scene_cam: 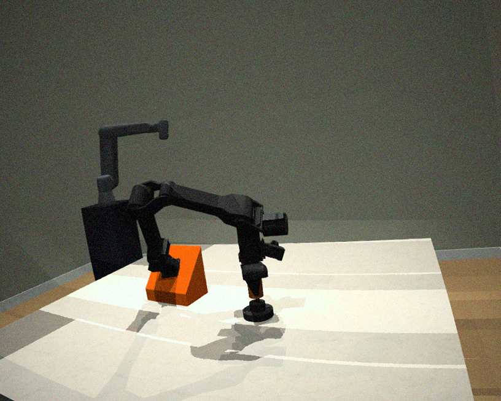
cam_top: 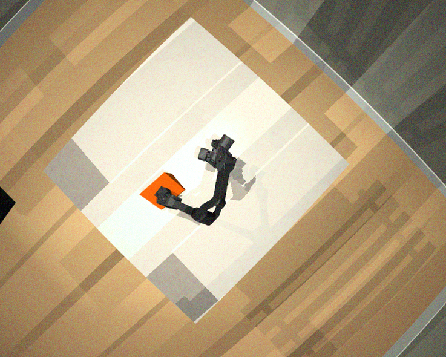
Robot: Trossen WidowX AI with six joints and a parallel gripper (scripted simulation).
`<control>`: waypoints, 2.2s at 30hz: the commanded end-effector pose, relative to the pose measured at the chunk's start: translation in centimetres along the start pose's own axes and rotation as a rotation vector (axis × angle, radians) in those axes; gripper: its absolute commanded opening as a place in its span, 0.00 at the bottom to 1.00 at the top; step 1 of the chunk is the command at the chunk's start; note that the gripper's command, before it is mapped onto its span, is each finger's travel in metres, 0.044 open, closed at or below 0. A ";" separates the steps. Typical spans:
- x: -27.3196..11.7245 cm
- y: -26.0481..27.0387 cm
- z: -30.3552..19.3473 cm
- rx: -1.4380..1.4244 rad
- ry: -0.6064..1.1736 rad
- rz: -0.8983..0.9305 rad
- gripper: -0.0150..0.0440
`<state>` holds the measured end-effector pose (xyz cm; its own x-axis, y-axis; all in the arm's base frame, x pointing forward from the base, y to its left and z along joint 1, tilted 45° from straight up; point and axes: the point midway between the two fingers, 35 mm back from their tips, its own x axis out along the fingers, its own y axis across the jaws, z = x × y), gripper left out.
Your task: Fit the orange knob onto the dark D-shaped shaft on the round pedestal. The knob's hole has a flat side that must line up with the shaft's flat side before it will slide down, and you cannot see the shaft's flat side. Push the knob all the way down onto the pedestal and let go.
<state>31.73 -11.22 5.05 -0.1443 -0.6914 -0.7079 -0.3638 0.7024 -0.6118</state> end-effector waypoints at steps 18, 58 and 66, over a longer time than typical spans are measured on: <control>-0.1 -0.1 0.0 -0.210 0.002 -0.003 0.25; -0.4 -0.1 0.0 -0.335 0.002 -0.003 0.25; -0.2 -0.1 0.0 -0.420 0.002 -0.003 0.25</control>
<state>31.77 -11.09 5.27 -0.1458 -0.6920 -0.7070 -0.6907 0.5829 -0.4281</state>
